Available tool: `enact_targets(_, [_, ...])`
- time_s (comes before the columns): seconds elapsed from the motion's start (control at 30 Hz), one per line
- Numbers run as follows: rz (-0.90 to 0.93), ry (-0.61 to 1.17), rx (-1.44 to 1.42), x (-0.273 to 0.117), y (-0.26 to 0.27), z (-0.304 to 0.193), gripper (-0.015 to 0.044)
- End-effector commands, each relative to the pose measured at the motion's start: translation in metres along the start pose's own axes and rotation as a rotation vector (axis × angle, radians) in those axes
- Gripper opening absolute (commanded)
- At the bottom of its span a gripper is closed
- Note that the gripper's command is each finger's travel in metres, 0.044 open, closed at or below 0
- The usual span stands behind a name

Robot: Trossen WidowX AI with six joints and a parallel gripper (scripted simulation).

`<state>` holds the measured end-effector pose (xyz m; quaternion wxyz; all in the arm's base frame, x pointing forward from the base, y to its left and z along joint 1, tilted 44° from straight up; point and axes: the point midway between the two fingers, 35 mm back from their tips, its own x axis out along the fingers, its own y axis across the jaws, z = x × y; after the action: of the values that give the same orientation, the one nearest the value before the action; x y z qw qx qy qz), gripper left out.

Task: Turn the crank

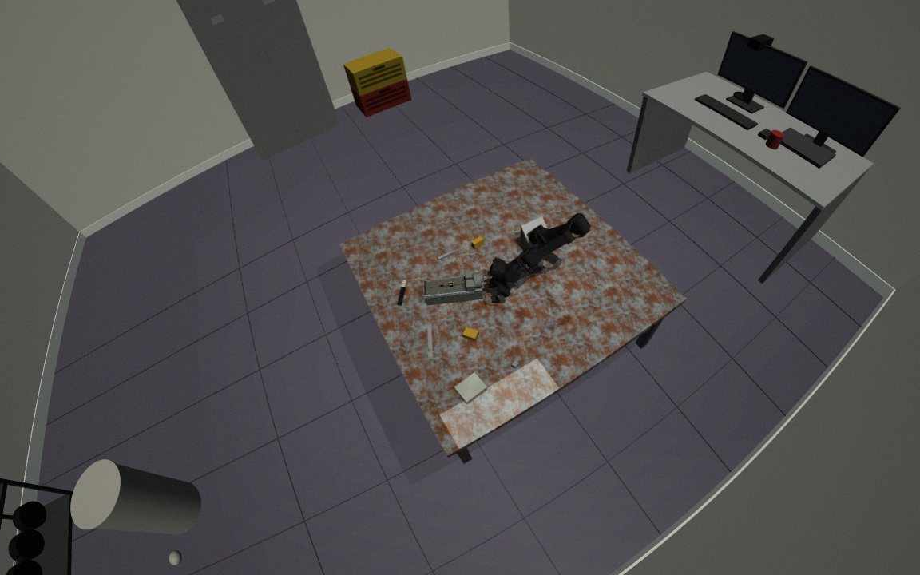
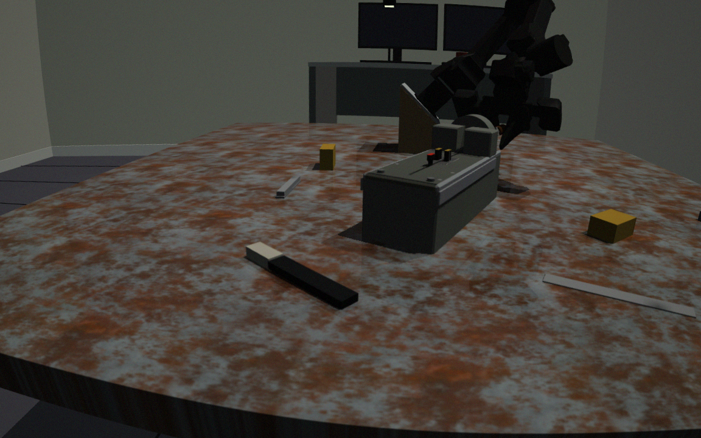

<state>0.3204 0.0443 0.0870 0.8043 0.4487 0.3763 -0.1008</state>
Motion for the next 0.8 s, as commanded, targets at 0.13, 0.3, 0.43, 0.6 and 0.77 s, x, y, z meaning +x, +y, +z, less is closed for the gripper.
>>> enact_targets(0.13, [0.000,0.000,0.000,0.0000,0.0000,0.0000,0.0000])
enact_targets(0.3, [0.000,0.000,0.000,0.0000,0.0000,0.0000,0.0105])
enact_targets(0.43, [0.000,0.000,0.000,0.0000,0.0000,0.0000,0.0210])
enact_targets(0.6, [0.000,0.000,0.000,0.0000,0.0000,0.0000,0.0341])
enact_targets(0.77, [0.000,0.000,0.000,-0.0004,0.0001,0.0005,0.0440])
